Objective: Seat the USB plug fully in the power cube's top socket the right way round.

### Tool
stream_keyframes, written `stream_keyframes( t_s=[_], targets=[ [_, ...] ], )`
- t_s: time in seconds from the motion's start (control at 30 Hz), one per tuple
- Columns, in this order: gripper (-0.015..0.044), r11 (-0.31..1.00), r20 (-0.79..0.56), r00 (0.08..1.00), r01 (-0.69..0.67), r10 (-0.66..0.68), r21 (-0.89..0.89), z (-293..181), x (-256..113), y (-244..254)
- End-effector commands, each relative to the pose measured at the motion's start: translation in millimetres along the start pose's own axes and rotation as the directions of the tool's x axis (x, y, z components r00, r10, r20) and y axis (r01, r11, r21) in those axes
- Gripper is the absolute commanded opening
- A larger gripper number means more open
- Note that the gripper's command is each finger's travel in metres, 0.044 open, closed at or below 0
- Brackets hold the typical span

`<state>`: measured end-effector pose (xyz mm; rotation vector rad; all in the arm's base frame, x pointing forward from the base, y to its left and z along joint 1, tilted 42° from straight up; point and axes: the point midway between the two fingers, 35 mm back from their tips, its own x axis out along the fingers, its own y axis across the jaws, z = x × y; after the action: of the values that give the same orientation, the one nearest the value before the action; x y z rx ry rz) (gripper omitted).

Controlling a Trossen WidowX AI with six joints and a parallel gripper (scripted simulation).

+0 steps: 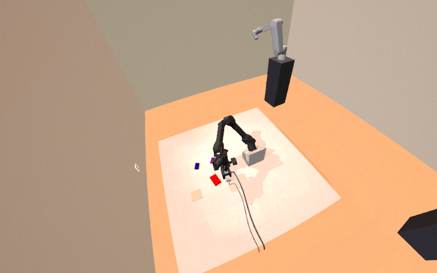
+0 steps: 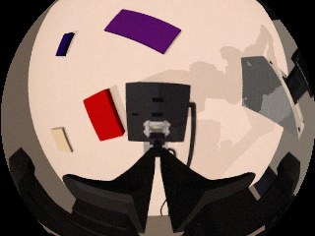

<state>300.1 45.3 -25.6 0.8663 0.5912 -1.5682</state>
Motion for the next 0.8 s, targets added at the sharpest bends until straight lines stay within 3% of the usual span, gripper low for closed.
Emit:
stream_keyframes(
  t_s=[0.0,0.77],
  targets=[
    [0.0,1.0,-0.004,1.0,0.0,0.0,-0.004,-0.5,0.2,0.1],
    [0.0,1.0,-0.004,1.0,0.0,0.0,-0.004,-0.3,3.0,0.1]
  ],
)
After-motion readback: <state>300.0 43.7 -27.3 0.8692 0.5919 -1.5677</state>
